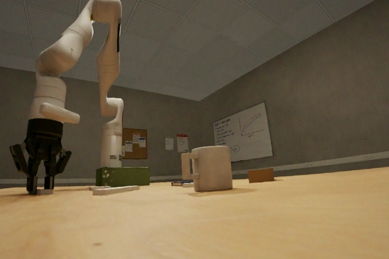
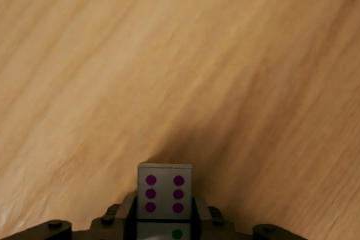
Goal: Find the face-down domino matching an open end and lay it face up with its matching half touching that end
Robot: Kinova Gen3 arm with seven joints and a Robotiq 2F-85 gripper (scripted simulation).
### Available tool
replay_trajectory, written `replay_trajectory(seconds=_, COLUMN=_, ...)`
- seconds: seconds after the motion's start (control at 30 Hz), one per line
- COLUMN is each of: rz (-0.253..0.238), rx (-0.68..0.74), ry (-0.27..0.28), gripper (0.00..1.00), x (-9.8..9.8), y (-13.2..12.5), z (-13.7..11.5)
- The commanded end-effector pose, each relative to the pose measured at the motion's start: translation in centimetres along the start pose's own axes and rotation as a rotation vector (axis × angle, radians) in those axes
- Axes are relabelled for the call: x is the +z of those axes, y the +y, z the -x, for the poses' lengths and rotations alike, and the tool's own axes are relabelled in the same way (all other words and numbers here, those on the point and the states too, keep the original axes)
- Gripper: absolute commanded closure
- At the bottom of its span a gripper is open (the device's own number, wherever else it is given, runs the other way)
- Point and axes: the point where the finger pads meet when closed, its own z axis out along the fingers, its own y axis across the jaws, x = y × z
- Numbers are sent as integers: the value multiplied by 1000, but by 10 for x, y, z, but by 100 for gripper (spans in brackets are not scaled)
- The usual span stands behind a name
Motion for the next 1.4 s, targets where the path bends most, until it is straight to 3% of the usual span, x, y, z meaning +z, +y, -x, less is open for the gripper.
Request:
replay_trajectory(seconds=0.0, rz=2, rx=0, ry=1, gripper=69, x=-1, y=1, z=0)
replay_trajectory(seconds=0.97, rz=2, rx=0, ry=1, gripper=69, x=-2, y=1, z=0)
replay_trajectory(seconds=1.2, rz=2, rx=0, ry=1, gripper=69, x=-32, y=1, z=0)
replay_trajectory(seconds=1.27, rz=2, rx=0, ry=1, gripper=69, x=-32, y=1, z=0)
replay_trajectory(seconds=1.37, rz=2, rx=0, ry=1, gripper=69, x=-54, y=1, z=0)
